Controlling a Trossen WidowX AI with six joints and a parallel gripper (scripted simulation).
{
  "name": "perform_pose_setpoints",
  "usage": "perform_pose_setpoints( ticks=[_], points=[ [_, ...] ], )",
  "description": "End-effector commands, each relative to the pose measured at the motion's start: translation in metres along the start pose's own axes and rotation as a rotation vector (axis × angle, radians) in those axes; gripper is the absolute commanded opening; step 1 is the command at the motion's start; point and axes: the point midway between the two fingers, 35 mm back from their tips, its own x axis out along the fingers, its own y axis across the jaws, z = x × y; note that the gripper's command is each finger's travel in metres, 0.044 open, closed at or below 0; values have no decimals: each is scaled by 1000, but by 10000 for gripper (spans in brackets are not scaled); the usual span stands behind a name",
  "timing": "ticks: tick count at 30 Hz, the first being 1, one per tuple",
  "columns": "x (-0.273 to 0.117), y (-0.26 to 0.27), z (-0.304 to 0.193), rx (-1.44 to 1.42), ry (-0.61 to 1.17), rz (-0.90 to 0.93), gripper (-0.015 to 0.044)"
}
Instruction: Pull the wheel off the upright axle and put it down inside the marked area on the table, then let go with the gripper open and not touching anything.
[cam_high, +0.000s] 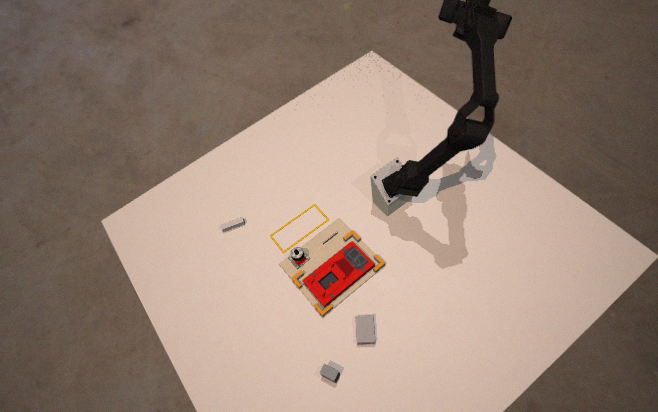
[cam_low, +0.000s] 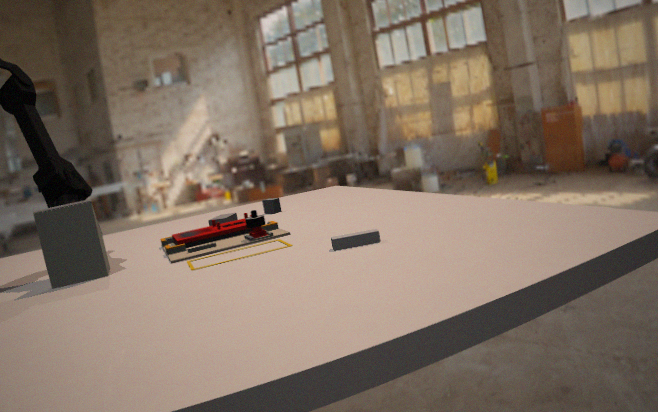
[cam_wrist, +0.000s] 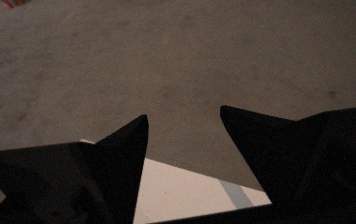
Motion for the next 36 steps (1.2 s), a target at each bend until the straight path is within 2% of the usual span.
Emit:
perform_pose_setpoints(
  ticks=[1,18,36],
  points=[
    [-13,42,-5,-61,-4,81,300],
    [-97,193,-41,-219,-9,416,300],
    [-209,311,-134,-403,84,718,300]
  ],
)
